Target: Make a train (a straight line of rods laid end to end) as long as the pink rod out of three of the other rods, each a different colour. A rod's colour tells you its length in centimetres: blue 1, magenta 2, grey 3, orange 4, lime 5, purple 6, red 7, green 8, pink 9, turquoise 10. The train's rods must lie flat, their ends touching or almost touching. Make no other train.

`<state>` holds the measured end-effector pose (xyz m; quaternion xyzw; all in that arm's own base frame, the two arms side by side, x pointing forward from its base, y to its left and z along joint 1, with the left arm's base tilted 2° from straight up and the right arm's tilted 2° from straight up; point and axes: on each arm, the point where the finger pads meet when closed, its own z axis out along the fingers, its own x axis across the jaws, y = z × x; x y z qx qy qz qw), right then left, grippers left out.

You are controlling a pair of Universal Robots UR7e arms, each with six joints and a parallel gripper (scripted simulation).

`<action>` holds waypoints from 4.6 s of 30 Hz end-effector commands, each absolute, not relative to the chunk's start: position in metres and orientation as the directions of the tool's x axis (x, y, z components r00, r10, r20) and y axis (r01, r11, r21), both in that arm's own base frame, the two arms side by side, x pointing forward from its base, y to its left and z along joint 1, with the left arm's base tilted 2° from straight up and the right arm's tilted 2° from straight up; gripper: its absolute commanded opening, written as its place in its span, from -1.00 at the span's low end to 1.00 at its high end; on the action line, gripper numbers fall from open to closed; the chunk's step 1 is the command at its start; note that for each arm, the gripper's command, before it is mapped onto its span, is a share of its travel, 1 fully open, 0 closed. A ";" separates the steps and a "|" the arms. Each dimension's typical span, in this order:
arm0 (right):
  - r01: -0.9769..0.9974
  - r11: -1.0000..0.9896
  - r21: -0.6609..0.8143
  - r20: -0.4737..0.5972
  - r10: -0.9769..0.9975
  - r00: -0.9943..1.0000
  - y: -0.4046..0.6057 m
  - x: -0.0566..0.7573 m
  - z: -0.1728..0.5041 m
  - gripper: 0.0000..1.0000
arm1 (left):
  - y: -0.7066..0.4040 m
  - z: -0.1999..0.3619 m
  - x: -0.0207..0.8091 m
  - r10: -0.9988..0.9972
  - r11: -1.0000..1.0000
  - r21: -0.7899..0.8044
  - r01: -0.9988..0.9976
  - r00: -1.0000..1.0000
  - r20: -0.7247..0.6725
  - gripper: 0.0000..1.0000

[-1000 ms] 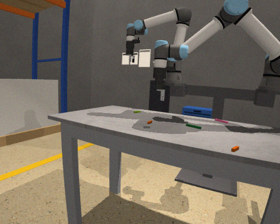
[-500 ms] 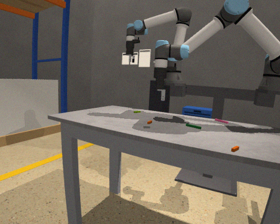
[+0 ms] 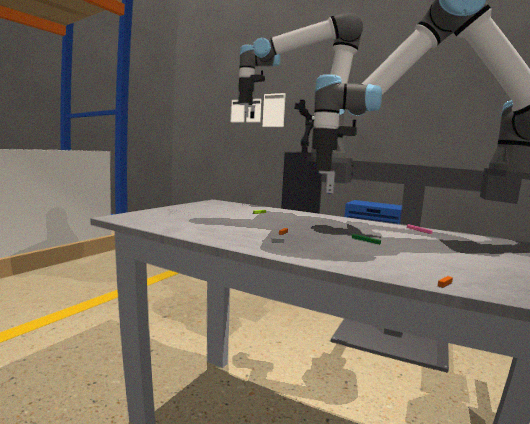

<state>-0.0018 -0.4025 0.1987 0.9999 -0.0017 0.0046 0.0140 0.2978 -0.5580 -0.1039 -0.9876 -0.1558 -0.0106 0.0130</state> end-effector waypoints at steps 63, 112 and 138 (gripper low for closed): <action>-0.004 -1.000 0.030 0.010 -0.003 1.000 -0.403 -0.002 0.199 1.00 | -0.310 -0.108 0.277 0.067 -0.997 -0.024 0.068 0.998 0.020 -0.52; -0.004 -1.000 0.030 0.010 -0.003 1.000 -0.403 -0.002 0.199 1.00 | -0.307 -0.184 0.280 0.067 -0.997 -0.024 0.068 0.998 0.020 -0.52; -0.004 -1.000 0.030 0.010 -0.003 1.000 -0.403 -0.002 0.199 1.00 | -0.307 -0.187 0.280 0.067 -0.997 -0.024 0.068 0.998 0.020 -0.52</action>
